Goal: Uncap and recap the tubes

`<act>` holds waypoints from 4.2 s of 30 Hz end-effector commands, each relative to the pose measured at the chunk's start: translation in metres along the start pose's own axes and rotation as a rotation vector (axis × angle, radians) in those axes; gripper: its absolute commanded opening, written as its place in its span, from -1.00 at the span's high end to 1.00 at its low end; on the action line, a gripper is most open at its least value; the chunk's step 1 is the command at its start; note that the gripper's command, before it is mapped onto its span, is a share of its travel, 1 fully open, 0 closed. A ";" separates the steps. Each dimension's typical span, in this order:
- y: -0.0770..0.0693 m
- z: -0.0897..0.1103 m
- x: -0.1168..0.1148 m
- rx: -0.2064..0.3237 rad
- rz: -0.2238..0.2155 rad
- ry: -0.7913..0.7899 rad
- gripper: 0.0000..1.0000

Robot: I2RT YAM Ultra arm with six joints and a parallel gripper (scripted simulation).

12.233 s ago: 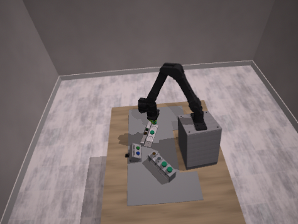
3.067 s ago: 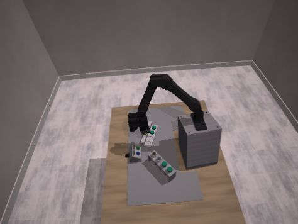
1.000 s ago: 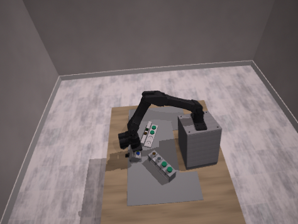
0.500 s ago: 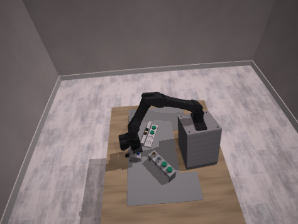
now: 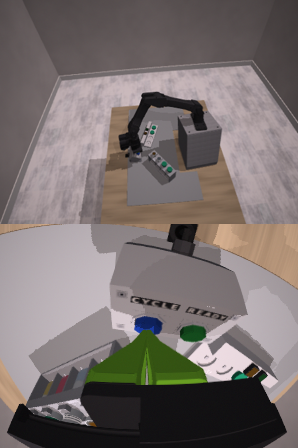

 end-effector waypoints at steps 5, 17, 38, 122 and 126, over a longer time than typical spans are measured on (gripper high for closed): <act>-0.007 -0.004 -0.001 -0.020 0.001 0.002 1.00; -0.007 -0.003 -0.002 -0.020 0.001 0.002 1.00; 0.000 -0.003 -0.002 -0.020 0.001 0.002 1.00; 0.008 -0.003 -0.002 -0.020 0.001 0.002 1.00; 0.008 -0.003 -0.002 -0.020 0.001 0.002 1.00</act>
Point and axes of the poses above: the point where the finger pads meet when closed, its own y axis out along the fingers, its own x axis across the jaws, z = x × y, the point moved 10 cm from there along -y, back along the fingers, and after that the axes turned 2 degrees about -y, right-handed, at the moved point
